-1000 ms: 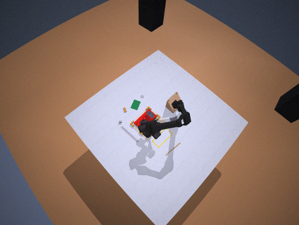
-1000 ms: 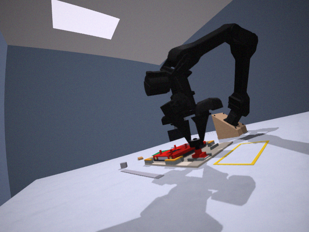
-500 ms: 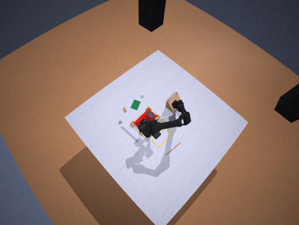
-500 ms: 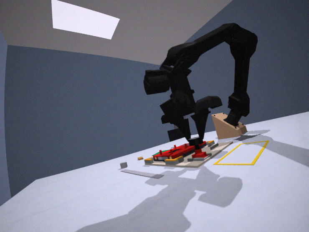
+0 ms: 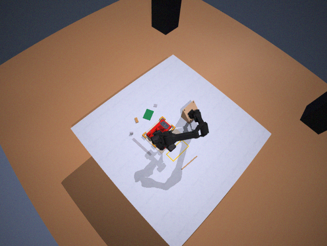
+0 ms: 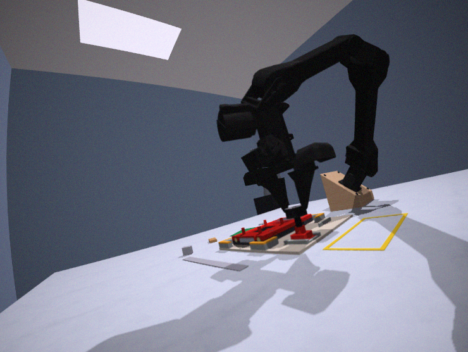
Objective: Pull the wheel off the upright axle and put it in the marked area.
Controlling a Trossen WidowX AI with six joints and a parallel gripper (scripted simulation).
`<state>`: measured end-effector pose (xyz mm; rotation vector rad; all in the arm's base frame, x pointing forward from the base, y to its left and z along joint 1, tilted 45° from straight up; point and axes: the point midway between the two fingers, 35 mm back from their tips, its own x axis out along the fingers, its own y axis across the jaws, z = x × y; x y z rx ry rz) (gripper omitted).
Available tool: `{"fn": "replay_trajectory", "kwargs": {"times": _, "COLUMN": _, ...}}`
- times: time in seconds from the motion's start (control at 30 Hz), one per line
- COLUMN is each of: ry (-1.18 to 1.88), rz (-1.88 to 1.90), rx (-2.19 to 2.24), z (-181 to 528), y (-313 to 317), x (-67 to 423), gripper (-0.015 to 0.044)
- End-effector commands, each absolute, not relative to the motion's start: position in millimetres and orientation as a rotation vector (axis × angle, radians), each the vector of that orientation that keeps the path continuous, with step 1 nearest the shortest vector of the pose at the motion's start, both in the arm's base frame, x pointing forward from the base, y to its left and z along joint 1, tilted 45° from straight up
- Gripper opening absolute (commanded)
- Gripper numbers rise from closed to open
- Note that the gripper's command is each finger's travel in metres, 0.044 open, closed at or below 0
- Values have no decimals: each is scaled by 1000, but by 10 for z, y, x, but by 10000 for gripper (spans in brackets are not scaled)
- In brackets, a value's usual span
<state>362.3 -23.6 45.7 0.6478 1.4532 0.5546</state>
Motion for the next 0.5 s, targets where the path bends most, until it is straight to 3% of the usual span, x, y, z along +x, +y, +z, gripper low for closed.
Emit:
{"fn": "replay_trajectory", "kwargs": {"times": 0.0, "ry": 1449, "rz": 550, "rx": 643, "z": 478, "y": -269, "x": 3624, "gripper": 0}}
{"fn": "replay_trajectory", "kwargs": {"times": 0.47, "ry": 1449, "rz": 550, "rx": 643, "z": 511, "y": -301, "x": 3620, "gripper": 0}}
